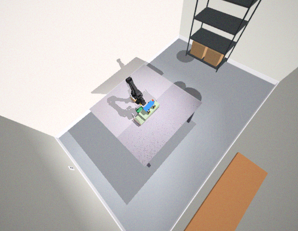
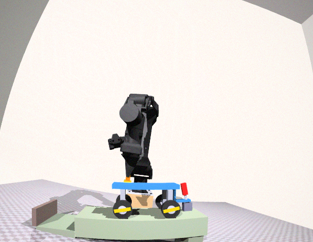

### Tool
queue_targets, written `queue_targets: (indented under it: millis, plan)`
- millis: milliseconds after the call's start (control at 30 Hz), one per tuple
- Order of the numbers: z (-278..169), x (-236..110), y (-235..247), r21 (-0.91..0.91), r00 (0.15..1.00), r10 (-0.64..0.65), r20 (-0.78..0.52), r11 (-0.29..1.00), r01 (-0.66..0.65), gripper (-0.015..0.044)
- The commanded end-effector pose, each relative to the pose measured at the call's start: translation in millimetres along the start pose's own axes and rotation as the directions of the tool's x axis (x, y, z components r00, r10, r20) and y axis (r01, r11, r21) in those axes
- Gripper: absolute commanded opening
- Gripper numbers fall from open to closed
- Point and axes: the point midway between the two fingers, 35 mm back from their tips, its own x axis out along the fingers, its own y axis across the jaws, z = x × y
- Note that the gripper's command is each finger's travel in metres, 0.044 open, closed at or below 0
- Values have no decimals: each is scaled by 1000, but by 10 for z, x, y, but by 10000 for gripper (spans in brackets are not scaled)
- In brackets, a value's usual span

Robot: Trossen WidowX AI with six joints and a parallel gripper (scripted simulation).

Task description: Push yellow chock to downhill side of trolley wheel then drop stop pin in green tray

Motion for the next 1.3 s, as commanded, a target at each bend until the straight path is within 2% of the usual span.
queue_targets:
  millis: [0,800,1033,1267]
  plan:
    - [131,18,37,-5,1000,-3,-5,1000,3,0]
    - [1076,95,245,1,1000,-2,4,1000,2,0]
    - [1087,96,249,216,1000,-10,-11,976,12,0]
    - [1098,98,252,450,999,-16,-29,893,27,0]
